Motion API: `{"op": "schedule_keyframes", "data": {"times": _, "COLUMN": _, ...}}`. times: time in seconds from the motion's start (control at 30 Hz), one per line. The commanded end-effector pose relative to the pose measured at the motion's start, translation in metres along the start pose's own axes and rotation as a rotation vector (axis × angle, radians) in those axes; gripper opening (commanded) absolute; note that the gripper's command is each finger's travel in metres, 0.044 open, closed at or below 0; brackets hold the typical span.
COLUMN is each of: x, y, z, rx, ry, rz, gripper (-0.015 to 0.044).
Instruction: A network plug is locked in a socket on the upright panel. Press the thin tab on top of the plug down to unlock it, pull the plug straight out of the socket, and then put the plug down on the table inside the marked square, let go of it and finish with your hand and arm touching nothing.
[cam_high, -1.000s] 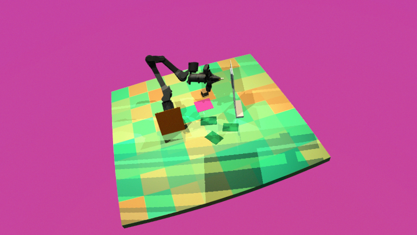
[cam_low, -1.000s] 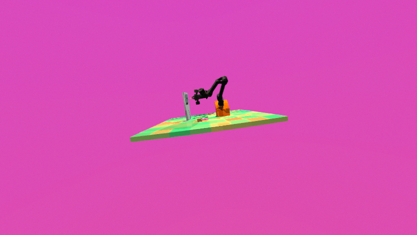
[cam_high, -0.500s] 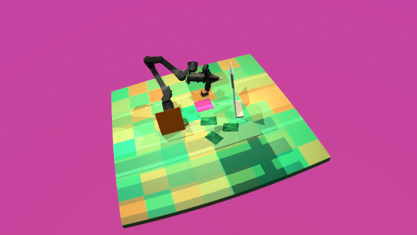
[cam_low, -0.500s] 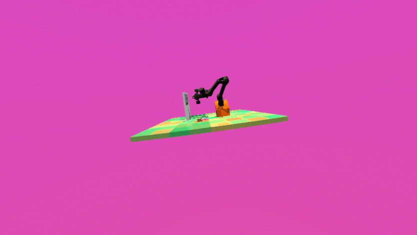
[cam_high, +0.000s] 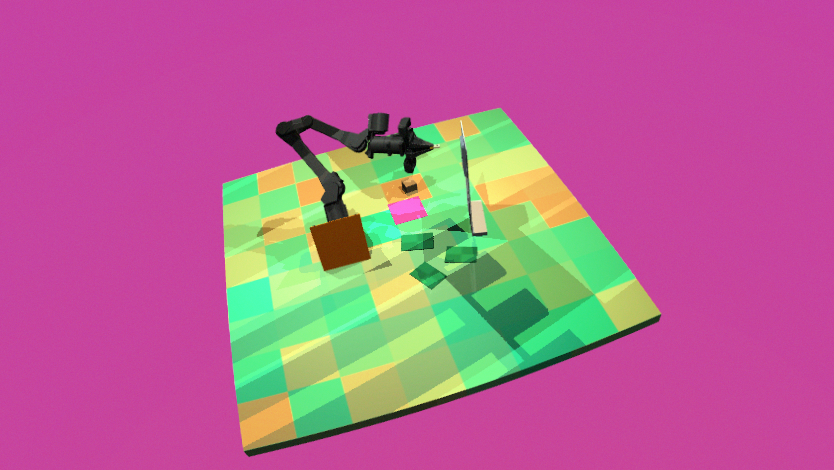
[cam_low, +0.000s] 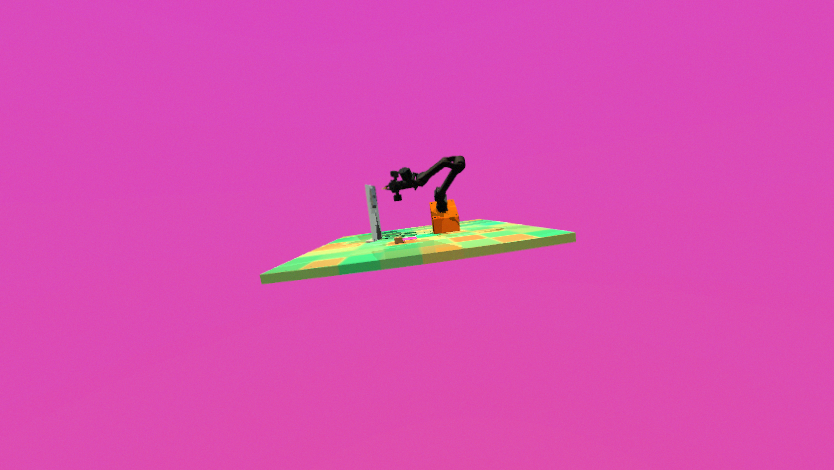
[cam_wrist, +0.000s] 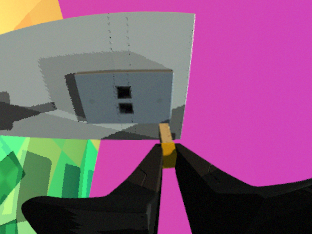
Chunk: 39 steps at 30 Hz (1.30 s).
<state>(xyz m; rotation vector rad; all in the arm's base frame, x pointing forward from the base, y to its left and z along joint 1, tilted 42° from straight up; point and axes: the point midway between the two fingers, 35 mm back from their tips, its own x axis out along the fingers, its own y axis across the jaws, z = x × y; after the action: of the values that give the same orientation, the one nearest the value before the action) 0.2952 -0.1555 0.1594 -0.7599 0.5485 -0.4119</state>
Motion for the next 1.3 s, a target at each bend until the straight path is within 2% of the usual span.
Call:
{"op": "schedule_keyframes", "data": {"times": 0.0, "x": -0.006, "y": -0.012, "z": 0.001, "rx": -0.002, "ry": -0.007, "rz": -0.004, "gripper": 0.0}}
{"op": "schedule_keyframes", "data": {"times": 0.13, "x": -0.006, "y": -0.009, "z": 0.002, "rx": -0.014, "ry": -0.019, "rz": 0.014, "gripper": 0.0}}
{"op": "schedule_keyframes", "data": {"times": 0.63, "x": -0.019, "y": 0.097, "z": 0.03, "rx": -0.246, "ry": -0.334, "rz": 0.393, "gripper": 0.0}}
{"op": "schedule_keyframes", "data": {"times": 1.27, "x": -0.096, "y": 0.206, "z": 0.041, "rx": -0.455, "ry": -0.819, "rz": 0.808, "gripper": 0.0}}
